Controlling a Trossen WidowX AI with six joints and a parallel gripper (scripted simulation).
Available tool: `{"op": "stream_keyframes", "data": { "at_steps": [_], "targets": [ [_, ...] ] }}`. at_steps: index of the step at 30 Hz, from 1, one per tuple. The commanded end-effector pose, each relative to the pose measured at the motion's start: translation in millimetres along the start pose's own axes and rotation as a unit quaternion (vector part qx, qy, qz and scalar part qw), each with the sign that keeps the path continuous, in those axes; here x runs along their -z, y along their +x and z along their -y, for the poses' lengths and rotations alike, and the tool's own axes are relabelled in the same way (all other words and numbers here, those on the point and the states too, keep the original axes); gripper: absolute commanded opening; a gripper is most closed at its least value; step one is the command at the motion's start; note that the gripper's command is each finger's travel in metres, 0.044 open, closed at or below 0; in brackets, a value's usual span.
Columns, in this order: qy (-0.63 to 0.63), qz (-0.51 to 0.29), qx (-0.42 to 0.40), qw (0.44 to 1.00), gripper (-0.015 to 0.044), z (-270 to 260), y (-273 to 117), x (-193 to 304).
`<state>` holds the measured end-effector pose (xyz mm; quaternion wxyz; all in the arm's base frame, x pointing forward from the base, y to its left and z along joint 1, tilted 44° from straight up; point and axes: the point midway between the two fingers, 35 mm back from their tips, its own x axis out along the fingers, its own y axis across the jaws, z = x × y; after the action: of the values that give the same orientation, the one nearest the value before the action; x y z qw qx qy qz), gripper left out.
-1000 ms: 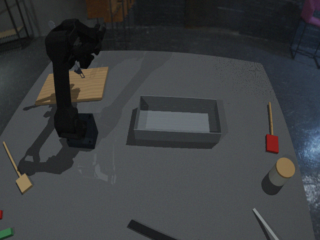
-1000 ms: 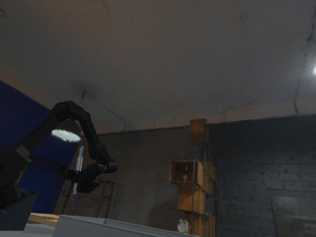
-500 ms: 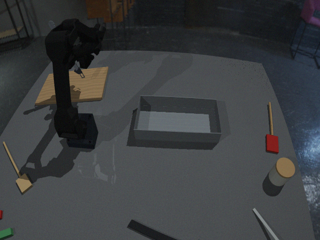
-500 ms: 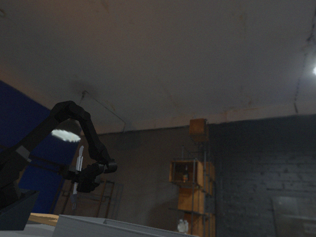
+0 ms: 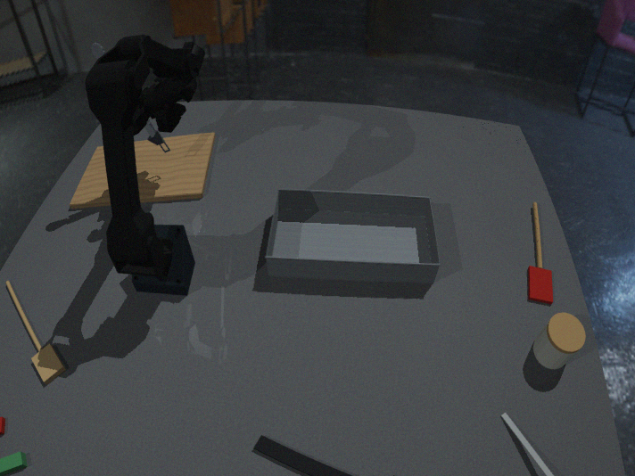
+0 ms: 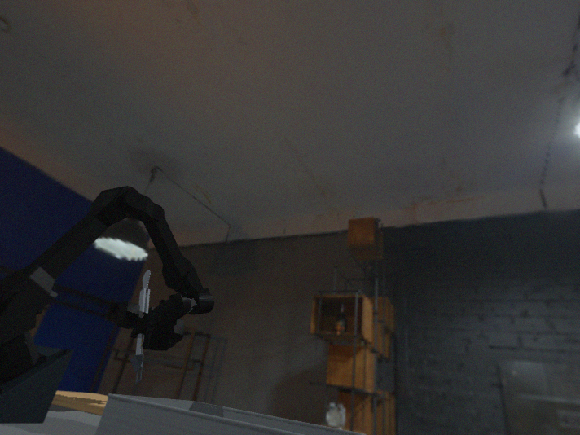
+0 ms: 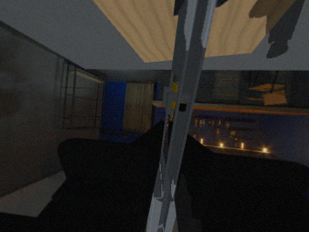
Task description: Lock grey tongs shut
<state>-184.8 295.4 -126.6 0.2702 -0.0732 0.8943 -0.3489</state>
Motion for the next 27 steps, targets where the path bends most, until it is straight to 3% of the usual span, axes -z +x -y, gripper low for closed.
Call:
{"op": "stream_keyframes", "data": {
  "at_steps": [1, 27],
  "targets": [
    [0.000, 0.037, 0.001, 0.999, -0.0150, -4.6, 6.3, 0.5],
    [0.009, 0.333, 0.003, 0.943, -0.0150, -9.1, 28.0, 6.1]
  ]
}}
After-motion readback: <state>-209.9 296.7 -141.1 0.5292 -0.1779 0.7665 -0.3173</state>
